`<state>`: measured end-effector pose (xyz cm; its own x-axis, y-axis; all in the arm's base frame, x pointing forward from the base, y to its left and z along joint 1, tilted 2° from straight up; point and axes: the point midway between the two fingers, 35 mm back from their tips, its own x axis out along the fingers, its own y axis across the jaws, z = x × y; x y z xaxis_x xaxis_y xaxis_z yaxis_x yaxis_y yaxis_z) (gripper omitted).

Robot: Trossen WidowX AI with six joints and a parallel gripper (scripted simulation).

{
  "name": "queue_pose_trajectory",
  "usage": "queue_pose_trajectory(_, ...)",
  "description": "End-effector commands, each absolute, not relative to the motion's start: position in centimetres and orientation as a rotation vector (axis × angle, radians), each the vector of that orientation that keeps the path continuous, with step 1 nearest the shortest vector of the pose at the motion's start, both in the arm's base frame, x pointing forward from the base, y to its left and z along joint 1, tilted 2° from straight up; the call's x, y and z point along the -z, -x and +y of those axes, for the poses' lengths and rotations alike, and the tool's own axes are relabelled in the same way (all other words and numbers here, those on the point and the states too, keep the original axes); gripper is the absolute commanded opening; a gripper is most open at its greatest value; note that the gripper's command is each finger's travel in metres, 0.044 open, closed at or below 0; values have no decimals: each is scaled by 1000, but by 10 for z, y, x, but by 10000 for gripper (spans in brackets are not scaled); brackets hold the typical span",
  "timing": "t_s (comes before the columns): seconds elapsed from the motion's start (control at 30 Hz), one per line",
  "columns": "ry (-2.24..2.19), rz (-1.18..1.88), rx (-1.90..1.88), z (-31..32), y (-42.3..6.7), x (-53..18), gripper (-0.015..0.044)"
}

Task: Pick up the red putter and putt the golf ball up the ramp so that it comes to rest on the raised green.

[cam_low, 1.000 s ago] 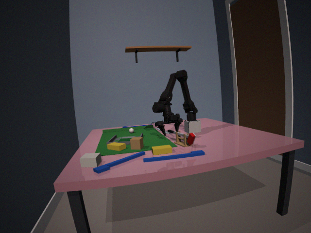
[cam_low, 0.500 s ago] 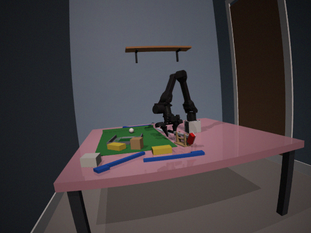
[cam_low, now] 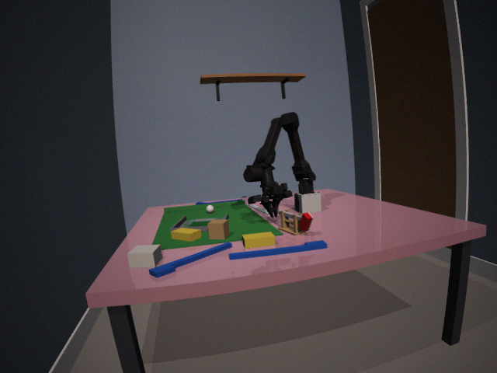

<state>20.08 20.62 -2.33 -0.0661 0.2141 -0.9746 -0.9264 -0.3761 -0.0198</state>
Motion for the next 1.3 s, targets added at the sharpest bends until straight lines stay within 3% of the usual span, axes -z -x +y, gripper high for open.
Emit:
queue_pose_trajectory(0.0, 1292, 836, -1600, 210, -203, 8, 0)
queue_pose_trajectory(0.37, 1292, 836, -1600, 210, -198, -74, 0)
queue_pose_trajectory(1.27, 949, 1159, -1114, 118, -281, -80, 0)
